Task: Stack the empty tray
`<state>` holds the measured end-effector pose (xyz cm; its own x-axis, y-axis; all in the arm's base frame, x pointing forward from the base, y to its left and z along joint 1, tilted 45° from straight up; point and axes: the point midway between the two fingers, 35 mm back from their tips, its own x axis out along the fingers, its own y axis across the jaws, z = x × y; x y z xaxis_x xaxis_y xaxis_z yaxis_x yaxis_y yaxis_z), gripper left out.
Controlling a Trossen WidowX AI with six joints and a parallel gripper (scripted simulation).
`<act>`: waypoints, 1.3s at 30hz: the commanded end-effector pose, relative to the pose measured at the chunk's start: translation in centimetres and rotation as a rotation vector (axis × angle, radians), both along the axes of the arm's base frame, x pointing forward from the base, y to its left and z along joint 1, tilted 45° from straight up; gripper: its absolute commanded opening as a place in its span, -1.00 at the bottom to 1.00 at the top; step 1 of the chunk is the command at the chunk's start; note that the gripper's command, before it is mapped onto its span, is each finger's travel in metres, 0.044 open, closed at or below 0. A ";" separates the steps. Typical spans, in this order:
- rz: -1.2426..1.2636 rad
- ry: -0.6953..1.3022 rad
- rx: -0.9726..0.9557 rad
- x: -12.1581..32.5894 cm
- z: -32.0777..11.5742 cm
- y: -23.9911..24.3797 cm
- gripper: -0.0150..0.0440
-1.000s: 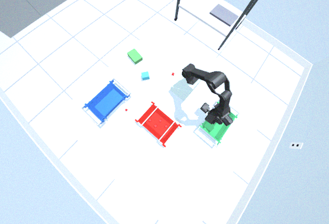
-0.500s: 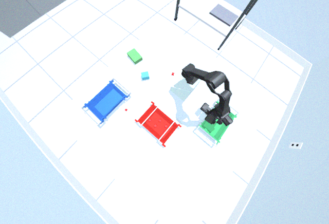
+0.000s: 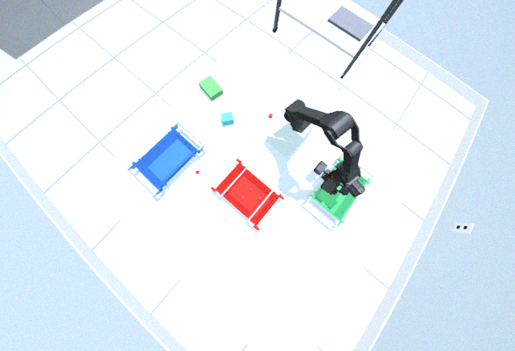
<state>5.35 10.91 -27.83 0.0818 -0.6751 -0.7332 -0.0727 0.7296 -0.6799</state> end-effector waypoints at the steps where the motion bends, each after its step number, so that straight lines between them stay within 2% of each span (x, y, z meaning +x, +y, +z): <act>1: 0.002 -0.002 -0.007 0.0 0.1 -0.1 -0.42; 5: 0.002 -0.002 -0.007 0.0 0.9 0.9 -0.49; 17: 0.002 0.000 -0.006 -0.7 5.8 5.3 -0.49; 39: 0.002 0.000 -0.005 -0.6 5.9 6.5 -0.49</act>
<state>4.66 15.51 -21.95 0.0862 -0.7038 -0.7051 -0.0814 0.7004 -0.7091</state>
